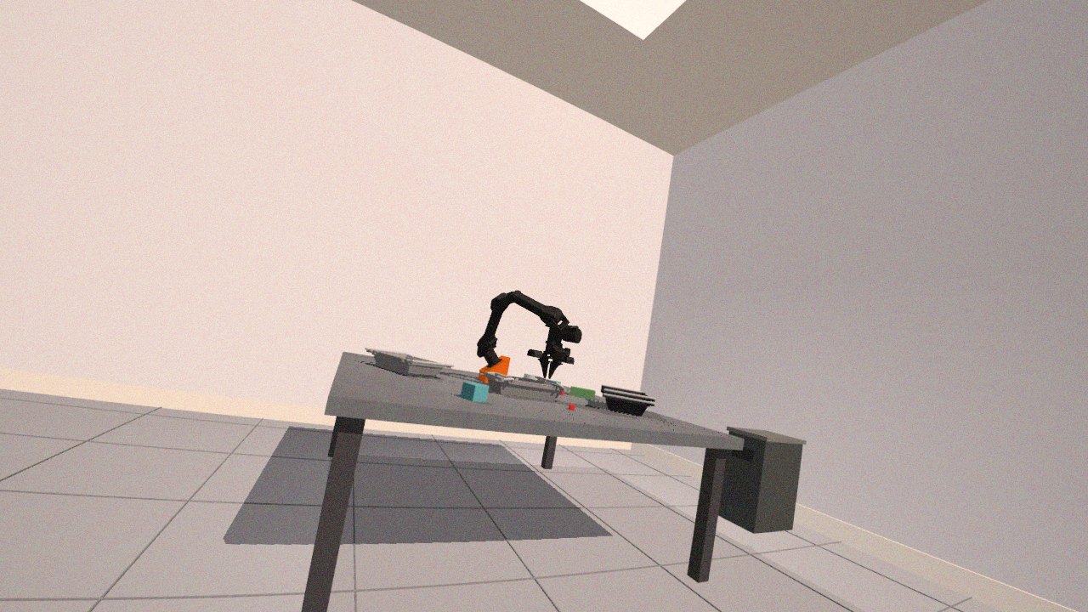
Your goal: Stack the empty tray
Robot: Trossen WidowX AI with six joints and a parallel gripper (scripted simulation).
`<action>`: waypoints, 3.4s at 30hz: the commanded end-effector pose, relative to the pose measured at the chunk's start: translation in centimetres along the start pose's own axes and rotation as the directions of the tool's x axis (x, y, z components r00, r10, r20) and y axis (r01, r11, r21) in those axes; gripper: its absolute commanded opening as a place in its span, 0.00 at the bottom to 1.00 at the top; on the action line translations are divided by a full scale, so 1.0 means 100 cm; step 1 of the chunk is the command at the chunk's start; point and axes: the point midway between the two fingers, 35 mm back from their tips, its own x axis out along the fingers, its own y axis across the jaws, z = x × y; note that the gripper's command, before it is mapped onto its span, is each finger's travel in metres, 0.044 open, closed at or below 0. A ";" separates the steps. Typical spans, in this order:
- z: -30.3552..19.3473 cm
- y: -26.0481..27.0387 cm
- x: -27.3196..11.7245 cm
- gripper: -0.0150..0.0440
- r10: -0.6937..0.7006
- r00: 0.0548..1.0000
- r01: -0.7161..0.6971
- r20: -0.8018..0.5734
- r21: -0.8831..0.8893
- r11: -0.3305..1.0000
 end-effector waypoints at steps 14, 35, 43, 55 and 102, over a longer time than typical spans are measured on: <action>0.000 0.002 -0.007 0.40 0.004 1.000 -0.004 0.009 -0.001 1.000; 0.000 0.002 -0.007 0.25 0.004 1.000 -0.004 0.009 -0.001 1.000; 0.000 0.002 -0.008 0.25 0.005 1.000 -0.005 0.009 0.001 1.000; 0.000 0.002 -0.008 0.25 0.005 1.000 -0.005 0.009 0.001 1.000; -0.002 0.002 -0.090 0.97 -0.007 1.000 0.009 0.016 -0.094 0.996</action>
